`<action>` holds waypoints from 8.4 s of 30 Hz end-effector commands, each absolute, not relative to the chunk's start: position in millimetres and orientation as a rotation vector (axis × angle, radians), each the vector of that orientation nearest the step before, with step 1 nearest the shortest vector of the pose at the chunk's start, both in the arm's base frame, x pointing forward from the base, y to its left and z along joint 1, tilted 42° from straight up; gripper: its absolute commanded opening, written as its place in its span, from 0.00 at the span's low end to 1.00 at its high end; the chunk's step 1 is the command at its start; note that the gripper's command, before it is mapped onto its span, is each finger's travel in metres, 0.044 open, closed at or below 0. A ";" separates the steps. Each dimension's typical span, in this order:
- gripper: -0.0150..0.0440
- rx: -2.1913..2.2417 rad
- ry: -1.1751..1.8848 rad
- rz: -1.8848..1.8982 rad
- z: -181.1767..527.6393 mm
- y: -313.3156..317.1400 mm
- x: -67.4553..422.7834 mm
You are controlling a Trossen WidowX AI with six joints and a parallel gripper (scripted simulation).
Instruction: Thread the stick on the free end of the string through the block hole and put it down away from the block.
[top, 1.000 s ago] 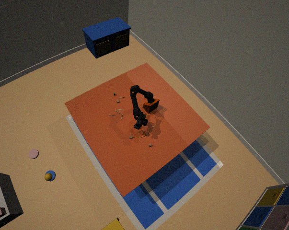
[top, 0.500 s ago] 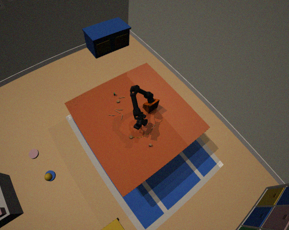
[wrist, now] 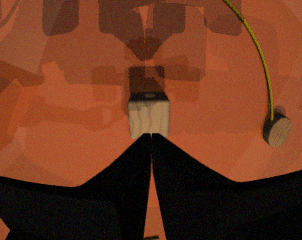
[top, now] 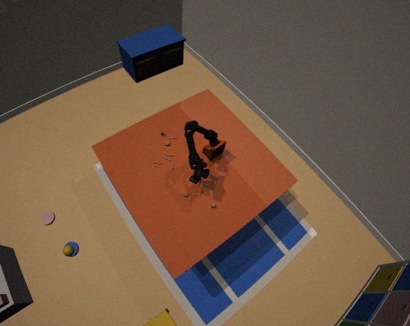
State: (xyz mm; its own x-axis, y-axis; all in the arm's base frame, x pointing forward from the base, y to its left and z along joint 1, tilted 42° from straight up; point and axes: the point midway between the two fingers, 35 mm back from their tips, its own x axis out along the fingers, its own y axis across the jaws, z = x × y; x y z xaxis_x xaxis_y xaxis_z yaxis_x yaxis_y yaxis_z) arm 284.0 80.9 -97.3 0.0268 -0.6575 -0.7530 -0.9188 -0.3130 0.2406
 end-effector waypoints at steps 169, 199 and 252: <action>0.25 -2.568 0.567 2.815 -196.5 147.0 181.9; 0.25 -2.573 0.565 2.817 -175.7 163.3 180.3; 0.25 -1.791 1.666 0.870 -180.1 173.6 216.2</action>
State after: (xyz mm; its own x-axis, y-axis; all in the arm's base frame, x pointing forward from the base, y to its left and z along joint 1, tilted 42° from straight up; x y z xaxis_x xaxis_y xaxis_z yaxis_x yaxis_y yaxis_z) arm 212.5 173.1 -180.1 0.0261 -0.6464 -0.7626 -0.9792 -0.1701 0.1106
